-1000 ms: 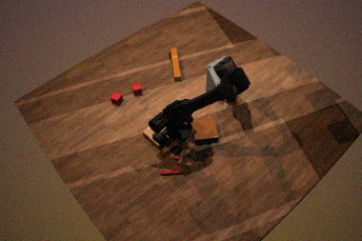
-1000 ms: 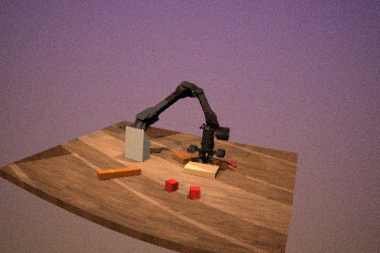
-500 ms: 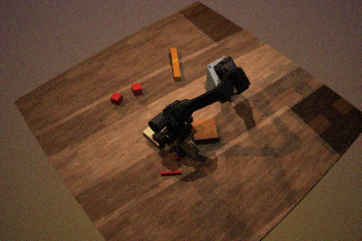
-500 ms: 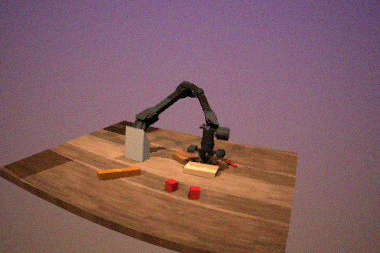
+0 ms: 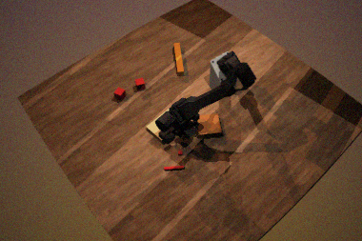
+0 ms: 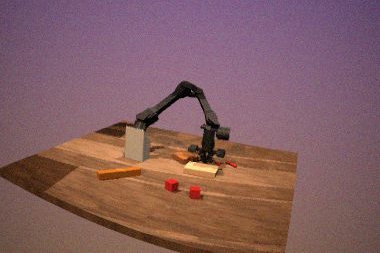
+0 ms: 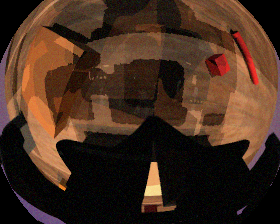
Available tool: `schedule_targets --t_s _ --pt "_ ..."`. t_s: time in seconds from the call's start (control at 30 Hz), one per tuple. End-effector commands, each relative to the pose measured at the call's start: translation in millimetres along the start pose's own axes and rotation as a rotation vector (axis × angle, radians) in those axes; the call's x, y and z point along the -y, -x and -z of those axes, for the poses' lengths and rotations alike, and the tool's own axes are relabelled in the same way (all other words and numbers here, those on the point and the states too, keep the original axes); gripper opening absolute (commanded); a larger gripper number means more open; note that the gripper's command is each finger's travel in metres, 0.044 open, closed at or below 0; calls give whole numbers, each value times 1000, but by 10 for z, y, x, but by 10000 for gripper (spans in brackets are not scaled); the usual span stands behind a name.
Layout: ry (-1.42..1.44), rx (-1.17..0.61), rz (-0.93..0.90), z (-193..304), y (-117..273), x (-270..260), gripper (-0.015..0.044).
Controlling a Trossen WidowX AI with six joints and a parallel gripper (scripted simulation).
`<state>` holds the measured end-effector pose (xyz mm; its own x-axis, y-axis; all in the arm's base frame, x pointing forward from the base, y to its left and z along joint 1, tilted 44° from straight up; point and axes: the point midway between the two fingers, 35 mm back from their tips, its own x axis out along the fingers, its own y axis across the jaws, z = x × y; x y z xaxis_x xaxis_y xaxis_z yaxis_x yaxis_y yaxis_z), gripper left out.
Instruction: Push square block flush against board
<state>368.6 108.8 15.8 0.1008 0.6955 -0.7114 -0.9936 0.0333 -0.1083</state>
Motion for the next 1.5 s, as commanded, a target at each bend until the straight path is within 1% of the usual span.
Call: schedule_targets --t_s 0.0,0.4,0.47,0.6,0.83,1.47 --pt "-3 -2 2 -79 9 10 0" --pt "-3 0 2 -274 10 15 0" --pt "0 1 0 -226 31 10 0" --pt "-2 -3 2 -224 529 8 0" --pt "-8 -3 2 -221 561 5 0" --pt "-643 -19 9 208 565 -21 0"
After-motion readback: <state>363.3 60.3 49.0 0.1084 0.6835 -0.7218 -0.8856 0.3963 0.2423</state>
